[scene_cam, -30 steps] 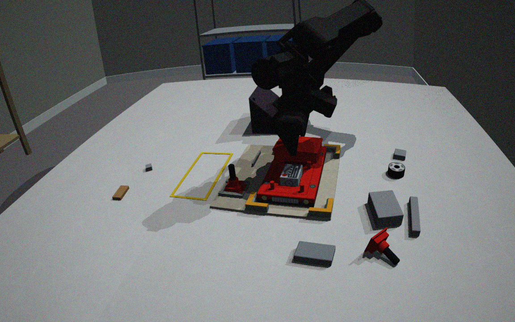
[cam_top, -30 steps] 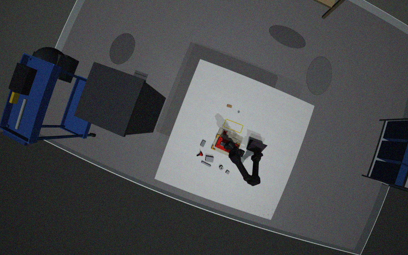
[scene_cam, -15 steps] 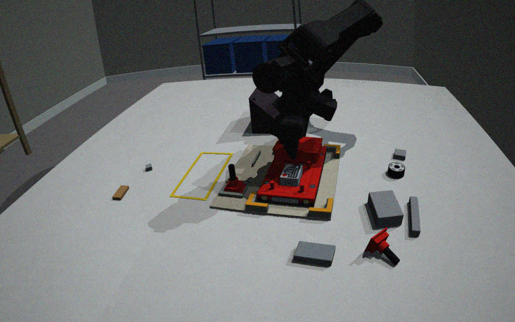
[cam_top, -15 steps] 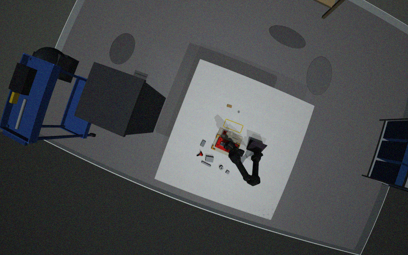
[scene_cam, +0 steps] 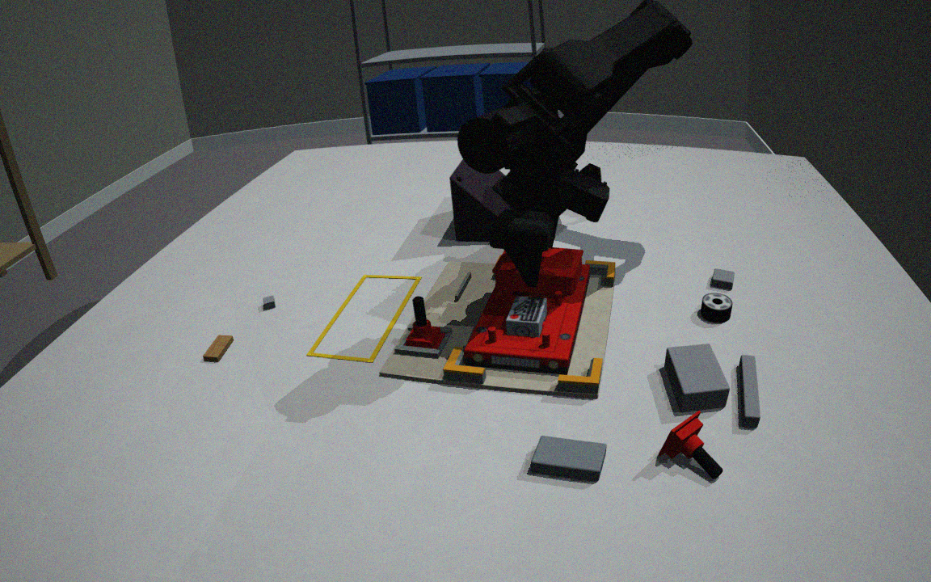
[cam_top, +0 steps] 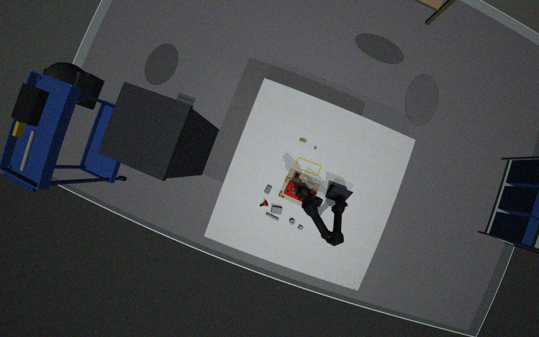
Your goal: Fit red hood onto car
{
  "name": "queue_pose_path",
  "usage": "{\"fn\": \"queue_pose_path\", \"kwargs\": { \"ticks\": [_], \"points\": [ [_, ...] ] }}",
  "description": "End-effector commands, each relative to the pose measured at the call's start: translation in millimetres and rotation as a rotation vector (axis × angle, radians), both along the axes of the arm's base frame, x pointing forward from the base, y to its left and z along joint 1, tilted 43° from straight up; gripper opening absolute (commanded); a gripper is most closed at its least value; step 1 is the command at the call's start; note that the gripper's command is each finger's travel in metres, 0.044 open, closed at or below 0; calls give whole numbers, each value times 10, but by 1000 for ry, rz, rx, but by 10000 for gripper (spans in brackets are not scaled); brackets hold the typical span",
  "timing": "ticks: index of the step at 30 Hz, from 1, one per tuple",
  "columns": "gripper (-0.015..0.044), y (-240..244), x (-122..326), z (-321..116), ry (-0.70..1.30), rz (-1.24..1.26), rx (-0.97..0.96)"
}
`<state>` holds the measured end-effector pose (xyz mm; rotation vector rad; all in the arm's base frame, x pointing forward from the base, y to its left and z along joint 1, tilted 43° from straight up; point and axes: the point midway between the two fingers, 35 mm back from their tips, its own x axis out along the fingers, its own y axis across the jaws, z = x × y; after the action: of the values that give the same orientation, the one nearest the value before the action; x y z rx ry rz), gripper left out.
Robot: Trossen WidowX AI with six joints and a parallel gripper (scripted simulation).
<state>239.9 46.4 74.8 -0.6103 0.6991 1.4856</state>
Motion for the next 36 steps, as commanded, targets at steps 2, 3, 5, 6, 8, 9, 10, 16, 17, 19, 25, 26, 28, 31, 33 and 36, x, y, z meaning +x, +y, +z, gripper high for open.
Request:
{"fn": "queue_pose_path", "kwargs": {
  "ticks": [2,3,5,6,8,9,10,16,17,19,25,26,28,31,33,36],
  "points": [
    [321,-1,3,2,-2,1,0],
    [315,-1,3,2,-2,1,0],
    [301,-1,3,2,-2,1,0],
    [295,-1,3,2,-2,1,0],
    [242,-4,0,4,1,0,0],
    [216,-9,0,9,1,0,0],
    [190,-16,0,16,1,0,0],
    [32,-86,5,91,1,0,-1],
    [6,-104,6,111,1,0,-1],
    [0,-143,8,153,1,0,-1],
    [0,-272,16,292,1,0,-2],
    [0,-293,17,315,2,0,-2],
    [0,-335,20,360,2,0,-2],
    [0,-393,23,422,2,0,-2],
    [0,-426,25,458,2,0,-2],
    [0,-465,27,500,2,0,-3]
  ]
}}
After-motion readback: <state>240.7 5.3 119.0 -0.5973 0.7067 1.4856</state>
